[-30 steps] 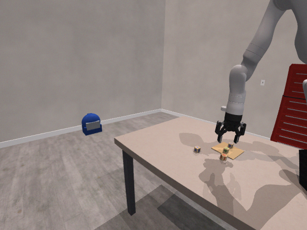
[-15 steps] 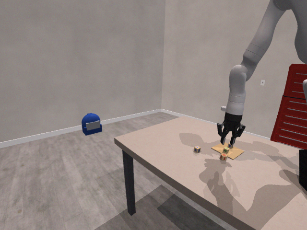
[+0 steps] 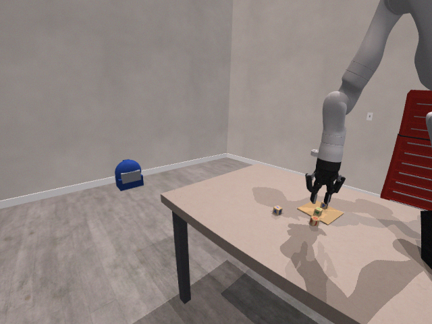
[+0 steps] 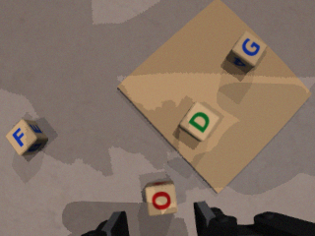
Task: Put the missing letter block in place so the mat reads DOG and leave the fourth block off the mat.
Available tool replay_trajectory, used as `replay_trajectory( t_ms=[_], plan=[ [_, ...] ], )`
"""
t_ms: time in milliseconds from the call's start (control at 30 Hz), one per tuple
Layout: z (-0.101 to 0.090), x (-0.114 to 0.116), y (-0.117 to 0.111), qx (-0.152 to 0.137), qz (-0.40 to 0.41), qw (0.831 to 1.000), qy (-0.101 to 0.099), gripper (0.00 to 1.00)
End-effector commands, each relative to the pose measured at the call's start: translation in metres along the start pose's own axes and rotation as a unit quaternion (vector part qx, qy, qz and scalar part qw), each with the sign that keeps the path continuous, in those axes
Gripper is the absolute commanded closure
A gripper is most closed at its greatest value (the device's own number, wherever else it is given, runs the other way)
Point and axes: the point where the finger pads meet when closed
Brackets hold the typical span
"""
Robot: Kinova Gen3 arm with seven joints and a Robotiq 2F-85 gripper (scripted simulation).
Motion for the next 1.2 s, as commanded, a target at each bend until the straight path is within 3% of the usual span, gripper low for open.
replay_trajectory(
  t_ms=[0,533,1167],
  plan=[
    [0.000,0.000,0.000,0.000,0.000,1.000,-0.001,0.54],
    [0.005,0.000,0.000,-0.001,0.000,1.000,0.000,0.54],
    [0.028,-0.001,0.001,-0.001,0.000,1.000,0.000,0.54]
  ],
)
Point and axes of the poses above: the point where the finger pads meet when closed, its own z axis out along the fingers, its own x axis across the jaws, y = z × x, and after that the axes turned 6 degrees about -z, right-handed
